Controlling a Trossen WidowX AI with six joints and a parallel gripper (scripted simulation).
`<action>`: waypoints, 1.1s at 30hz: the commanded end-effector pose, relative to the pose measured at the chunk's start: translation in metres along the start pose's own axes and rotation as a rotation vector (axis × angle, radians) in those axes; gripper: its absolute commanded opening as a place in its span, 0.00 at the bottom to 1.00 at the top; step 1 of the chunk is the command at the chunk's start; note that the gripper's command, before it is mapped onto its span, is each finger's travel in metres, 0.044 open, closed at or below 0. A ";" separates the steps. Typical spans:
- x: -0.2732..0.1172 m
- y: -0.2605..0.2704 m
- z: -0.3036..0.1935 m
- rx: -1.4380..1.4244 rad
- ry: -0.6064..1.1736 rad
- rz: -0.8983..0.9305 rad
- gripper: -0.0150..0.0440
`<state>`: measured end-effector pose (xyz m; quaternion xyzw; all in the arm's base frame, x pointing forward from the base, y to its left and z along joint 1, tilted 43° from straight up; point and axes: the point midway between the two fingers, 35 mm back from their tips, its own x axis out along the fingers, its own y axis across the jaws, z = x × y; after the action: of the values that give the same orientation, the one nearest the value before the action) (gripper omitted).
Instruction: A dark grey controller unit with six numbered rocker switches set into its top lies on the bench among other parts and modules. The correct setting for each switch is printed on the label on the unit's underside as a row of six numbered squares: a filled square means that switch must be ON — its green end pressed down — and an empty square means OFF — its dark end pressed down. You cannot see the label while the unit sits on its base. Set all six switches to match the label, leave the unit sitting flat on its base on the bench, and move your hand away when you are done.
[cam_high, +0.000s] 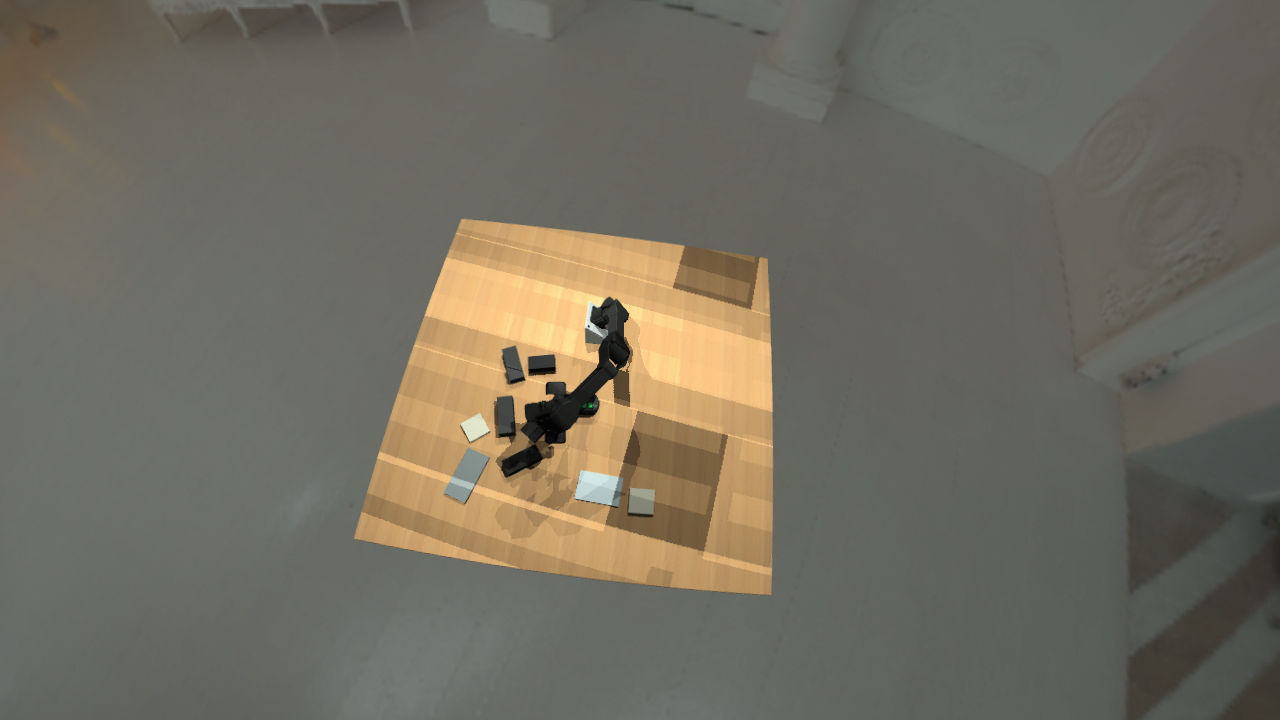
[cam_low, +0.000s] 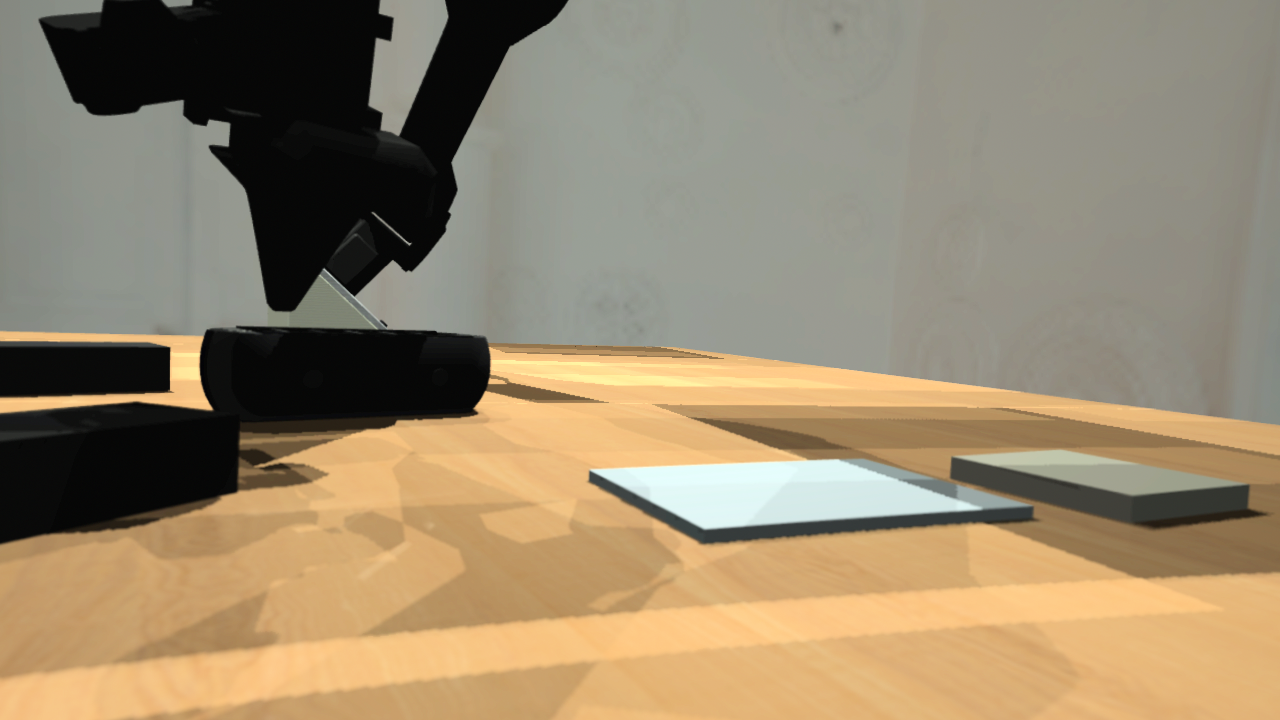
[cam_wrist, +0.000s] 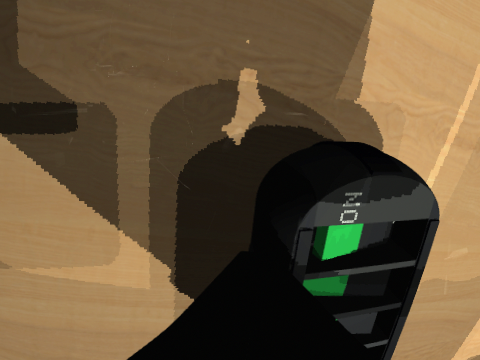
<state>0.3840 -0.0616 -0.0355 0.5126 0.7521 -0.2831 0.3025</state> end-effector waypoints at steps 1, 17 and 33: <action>0.003 0.003 -0.004 0.004 0.005 -0.001 0.25; 0.003 0.002 -0.004 -0.003 -0.001 -0.003 0.25; -0.011 -0.059 0.007 -0.014 0.158 0.265 0.97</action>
<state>0.3425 -0.0891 -0.0275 0.6050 0.7132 -0.2136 0.2822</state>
